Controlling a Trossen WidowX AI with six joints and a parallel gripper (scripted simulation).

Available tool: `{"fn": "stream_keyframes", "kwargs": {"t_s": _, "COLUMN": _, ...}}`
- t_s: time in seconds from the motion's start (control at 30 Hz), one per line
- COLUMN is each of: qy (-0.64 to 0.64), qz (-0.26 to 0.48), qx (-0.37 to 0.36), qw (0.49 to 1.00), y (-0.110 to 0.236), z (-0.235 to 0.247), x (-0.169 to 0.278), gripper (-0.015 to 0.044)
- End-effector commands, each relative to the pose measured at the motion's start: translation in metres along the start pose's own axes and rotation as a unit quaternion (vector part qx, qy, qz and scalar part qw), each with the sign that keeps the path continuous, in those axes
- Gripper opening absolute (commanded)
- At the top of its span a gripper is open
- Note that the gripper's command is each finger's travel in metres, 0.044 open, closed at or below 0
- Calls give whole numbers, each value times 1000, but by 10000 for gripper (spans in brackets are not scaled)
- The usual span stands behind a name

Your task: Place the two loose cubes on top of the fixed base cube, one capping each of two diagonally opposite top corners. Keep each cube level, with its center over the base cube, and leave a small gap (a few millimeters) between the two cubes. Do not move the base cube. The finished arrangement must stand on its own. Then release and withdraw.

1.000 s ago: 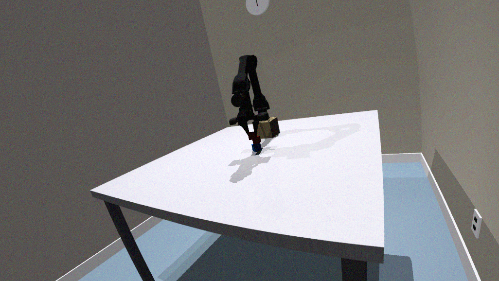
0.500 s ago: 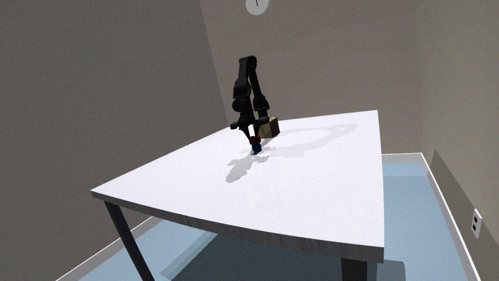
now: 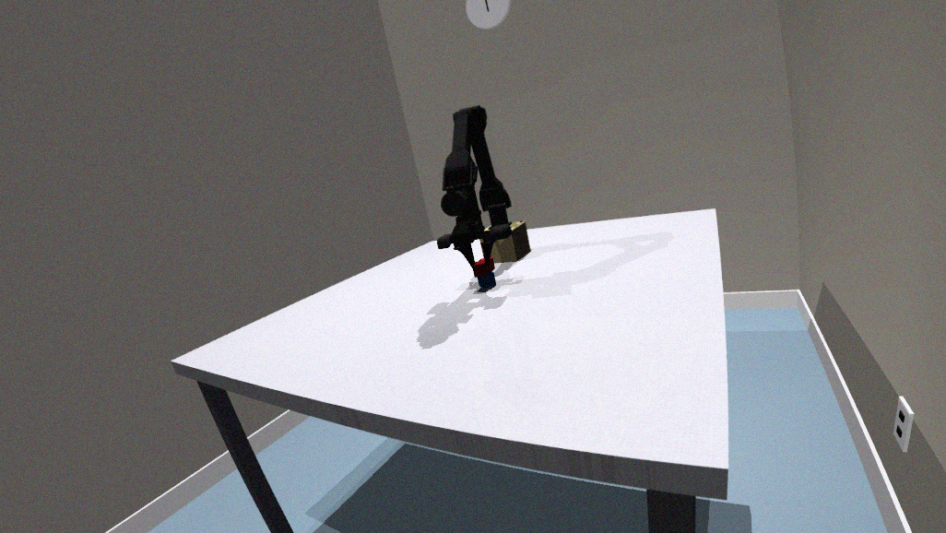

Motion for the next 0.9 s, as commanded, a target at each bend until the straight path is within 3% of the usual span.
{"fn": "stream_keyframes", "kwargs": {"t_s": 0.0, "qy": -1, "qz": 0, "qx": 2, "qw": 1000, "y": -1, "z": 0, "x": 0, "gripper": 105}}
{"fn": "stream_keyframes", "kwargs": {"t_s": 0.33, "qy": -1, "qz": 0, "qx": 2, "qw": 1000, "y": -1, "z": 0, "x": 0, "gripper": 105}}
{"fn": "stream_keyframes", "kwargs": {"t_s": 0.47, "qy": -1, "qz": 0, "qx": 2, "qw": 1000, "y": -1, "z": 0, "x": 0, "gripper": 205}}
{"fn": "stream_keyframes", "kwargs": {"t_s": 0.87, "qy": 0, "qz": 0, "qx": 0, "qw": 1000, "y": 13, "z": 0, "x": 0, "gripper": 205}}
Point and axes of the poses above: the point midway between the two fingers, 35 mm back from their tips, its own y axis back along the fingers, its own z axis across the jaws, x = y × z, the point moved 5 cm from there along y, back along the fingers, and after that the axes turned 14 degrees about y, right-handed, at the moved point
